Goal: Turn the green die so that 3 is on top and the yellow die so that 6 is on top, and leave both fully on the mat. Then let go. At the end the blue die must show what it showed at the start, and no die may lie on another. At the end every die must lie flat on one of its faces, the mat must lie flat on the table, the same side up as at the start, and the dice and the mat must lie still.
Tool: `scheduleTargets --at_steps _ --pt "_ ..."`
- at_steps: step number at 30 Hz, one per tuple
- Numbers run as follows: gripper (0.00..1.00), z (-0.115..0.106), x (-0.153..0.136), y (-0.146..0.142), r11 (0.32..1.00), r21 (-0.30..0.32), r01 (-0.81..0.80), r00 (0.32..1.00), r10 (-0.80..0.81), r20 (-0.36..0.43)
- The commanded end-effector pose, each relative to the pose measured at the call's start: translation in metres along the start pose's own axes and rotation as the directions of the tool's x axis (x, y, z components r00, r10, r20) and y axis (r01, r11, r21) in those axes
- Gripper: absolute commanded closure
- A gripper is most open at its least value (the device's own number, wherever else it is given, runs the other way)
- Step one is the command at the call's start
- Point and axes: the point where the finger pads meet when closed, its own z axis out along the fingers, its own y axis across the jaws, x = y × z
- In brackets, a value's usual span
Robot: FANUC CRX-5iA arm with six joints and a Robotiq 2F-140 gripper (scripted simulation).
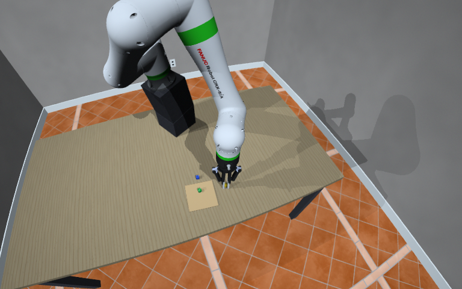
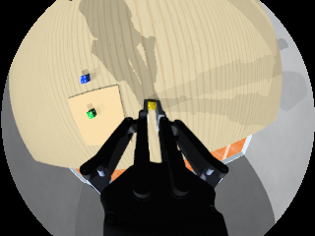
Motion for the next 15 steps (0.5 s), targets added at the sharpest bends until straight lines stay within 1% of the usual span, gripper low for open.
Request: scheduleTargets --at_steps 1,8,12,14,15 --pt "0.93 0.000 0.000 0.000 1.000 0.000 0.000 1.000 0.000 0.000" --pt "0.93 -0.002 0.000 0.000 1.000 0.000 0.000 1.000 0.000 0.000" --pt "0.93 -0.015 0.000 0.000 1.000 0.000 0.000 1.000 0.000 0.000" --pt "0.93 -0.015 0.000 0.000 1.000 0.000 0.000 1.000 0.000 0.000" --pt "0.93 -0.021 0.000 0.000 1.000 0.000 0.000 1.000 0.000 0.000"
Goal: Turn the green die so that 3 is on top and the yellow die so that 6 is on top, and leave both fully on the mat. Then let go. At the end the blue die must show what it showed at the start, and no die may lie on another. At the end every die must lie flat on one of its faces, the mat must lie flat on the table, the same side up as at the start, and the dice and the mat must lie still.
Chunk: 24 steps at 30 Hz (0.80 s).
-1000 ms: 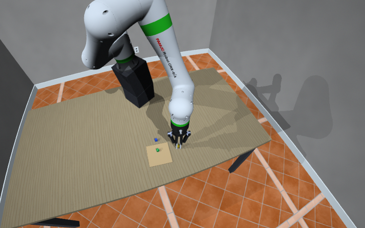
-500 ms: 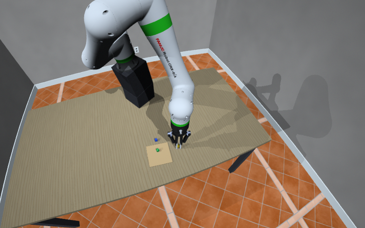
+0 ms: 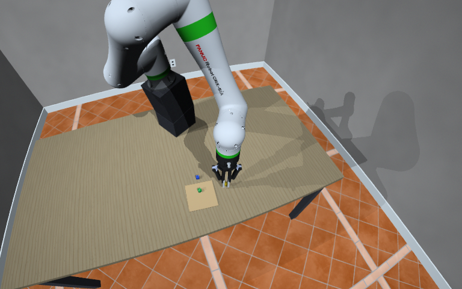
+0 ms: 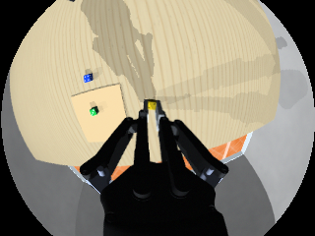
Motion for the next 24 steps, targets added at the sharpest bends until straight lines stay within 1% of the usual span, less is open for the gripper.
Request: scheduleTargets --at_steps 1,7,11,14,24 --pt "0.93 -0.014 0.000 0.000 1.000 0.000 0.000 1.000 0.000 0.000" --pt "0.93 -0.058 0.000 0.000 1.000 0.000 0.000 1.000 0.000 0.000" --pt "0.93 -0.080 0.000 0.000 1.000 0.000 0.000 1.000 0.000 0.000" --pt "0.93 -0.086 0.000 0.000 1.000 0.000 0.000 1.000 0.000 0.000" --pt "0.93 -0.086 0.000 0.000 1.000 0.000 0.000 1.000 0.000 0.000"
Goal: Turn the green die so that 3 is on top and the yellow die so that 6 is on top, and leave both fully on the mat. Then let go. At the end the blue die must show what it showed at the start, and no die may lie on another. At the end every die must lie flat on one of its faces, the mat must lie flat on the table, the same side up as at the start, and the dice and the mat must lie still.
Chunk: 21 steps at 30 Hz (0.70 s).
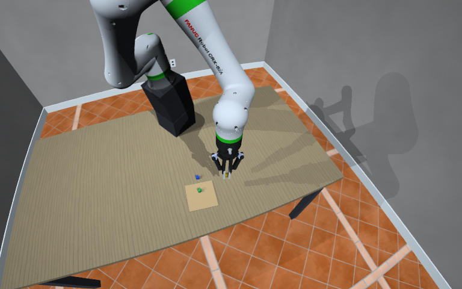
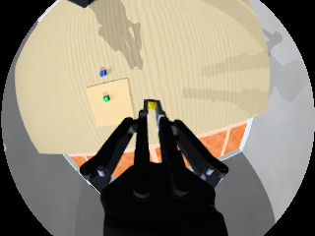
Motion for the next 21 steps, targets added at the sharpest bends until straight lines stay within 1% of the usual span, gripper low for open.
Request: scheduleTargets --at_steps 1,7,13,15,17,18,19,21 --pt "0.93 0.000 0.000 0.000 1.000 0.000 0.001 1.000 -0.001 0.000" --pt "0.93 0.007 -0.004 0.001 0.995 0.000 0.098 0.995 -0.098 0.001" --pt "0.93 0.008 -0.004 0.000 0.994 0.003 0.106 0.994 -0.106 0.001" --pt "0.93 0.010 -0.004 -0.004 0.994 0.019 0.103 0.995 -0.103 0.000" --pt "0.93 0.014 -0.004 -0.016 0.994 0.058 0.097 0.995 -0.097 0.000" --pt "0.93 0.017 -0.004 -0.025 0.992 0.088 0.092 0.996 -0.092 0.001" --pt "0.93 0.020 -0.004 -0.036 0.988 0.126 0.085 0.996 -0.086 0.004" --pt "0.93 0.026 -0.006 -0.064 0.973 0.219 0.068 0.997 -0.074 0.021"
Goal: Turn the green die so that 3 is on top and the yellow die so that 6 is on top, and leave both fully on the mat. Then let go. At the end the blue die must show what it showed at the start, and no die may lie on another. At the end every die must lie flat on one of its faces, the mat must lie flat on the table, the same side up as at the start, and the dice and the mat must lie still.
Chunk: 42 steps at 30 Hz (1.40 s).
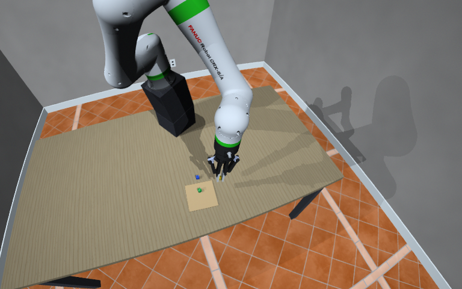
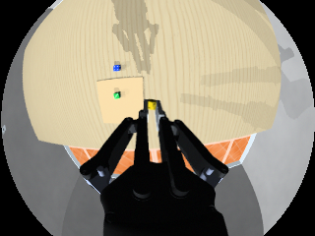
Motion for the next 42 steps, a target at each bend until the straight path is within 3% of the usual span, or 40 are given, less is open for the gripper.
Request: scheduleTargets --at_steps 1,3,6,8,13,20,23,25,30,37,39,42 --pt "0.93 0.016 0.001 -0.047 0.985 0.167 -0.031 0.999 0.026 0.033" --pt "0.93 0.019 0.000 -0.062 0.974 0.224 -0.043 0.998 0.031 0.053" --pt "0.93 0.020 -0.001 -0.067 0.969 0.241 -0.047 0.998 0.033 0.061" --pt "0.93 0.024 -0.006 -0.094 0.938 0.340 -0.072 0.992 0.034 0.118" --pt "0.93 0.024 -0.016 -0.120 0.895 0.433 -0.108 0.979 0.019 0.205" --pt "0.93 0.019 -0.033 -0.141 0.840 0.515 -0.168 0.932 -0.036 0.362" --pt "0.93 0.019 -0.034 -0.141 0.840 0.516 -0.169 0.931 -0.037 0.364" --pt "0.93 0.015 -0.044 -0.142 0.825 0.528 -0.202 0.883 -0.080 0.463" --pt "0.93 0.010 -0.052 -0.135 0.830 0.510 -0.227 0.817 -0.124 0.563" --pt "0.93 0.006 -0.056 -0.106 0.874 0.427 -0.230 0.691 -0.163 0.704" --pt "0.93 0.006 -0.056 -0.106 0.874 0.427 -0.230 0.691 -0.163 0.704" --pt "0.93 0.004 -0.051 -0.084 0.911 0.355 -0.208 0.620 -0.158 0.768"
